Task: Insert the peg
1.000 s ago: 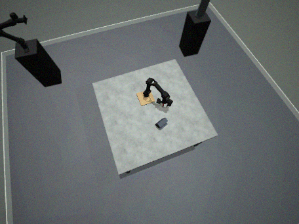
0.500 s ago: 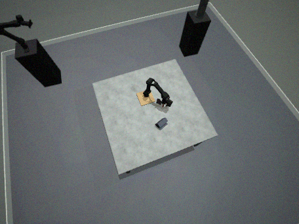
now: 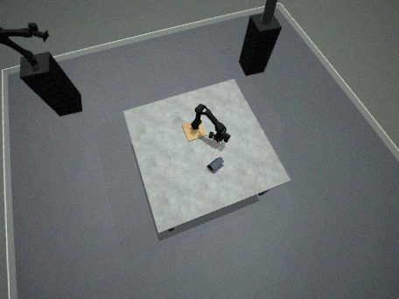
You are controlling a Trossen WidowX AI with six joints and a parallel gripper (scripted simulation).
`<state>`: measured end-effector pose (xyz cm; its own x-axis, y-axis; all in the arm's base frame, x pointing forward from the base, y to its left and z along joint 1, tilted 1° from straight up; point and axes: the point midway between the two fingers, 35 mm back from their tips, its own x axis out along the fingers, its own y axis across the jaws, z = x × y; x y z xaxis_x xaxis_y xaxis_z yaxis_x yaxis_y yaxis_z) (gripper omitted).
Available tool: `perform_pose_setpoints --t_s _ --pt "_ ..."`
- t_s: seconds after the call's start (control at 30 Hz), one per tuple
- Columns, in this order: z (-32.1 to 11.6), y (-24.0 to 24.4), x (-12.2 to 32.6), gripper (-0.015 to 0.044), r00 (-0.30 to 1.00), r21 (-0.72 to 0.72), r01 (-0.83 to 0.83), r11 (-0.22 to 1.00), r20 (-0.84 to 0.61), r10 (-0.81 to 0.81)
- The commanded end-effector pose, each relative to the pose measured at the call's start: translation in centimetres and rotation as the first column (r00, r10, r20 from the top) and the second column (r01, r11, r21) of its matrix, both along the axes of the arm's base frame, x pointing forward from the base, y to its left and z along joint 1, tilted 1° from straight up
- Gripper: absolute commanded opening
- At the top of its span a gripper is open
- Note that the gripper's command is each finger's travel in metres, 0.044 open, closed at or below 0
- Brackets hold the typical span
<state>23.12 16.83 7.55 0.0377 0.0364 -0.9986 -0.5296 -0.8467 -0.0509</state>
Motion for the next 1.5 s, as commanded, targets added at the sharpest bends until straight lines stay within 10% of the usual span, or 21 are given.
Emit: perform_pose_setpoints --t_s 0.0,1.47 --pt "0.0 0.0 0.0 0.0000 1.000 0.001 0.000 1.000 0.001 0.000" --pt "7.0 -0.7 1.5 0.0000 0.999 0.075 -0.004 0.997 0.033 0.001"
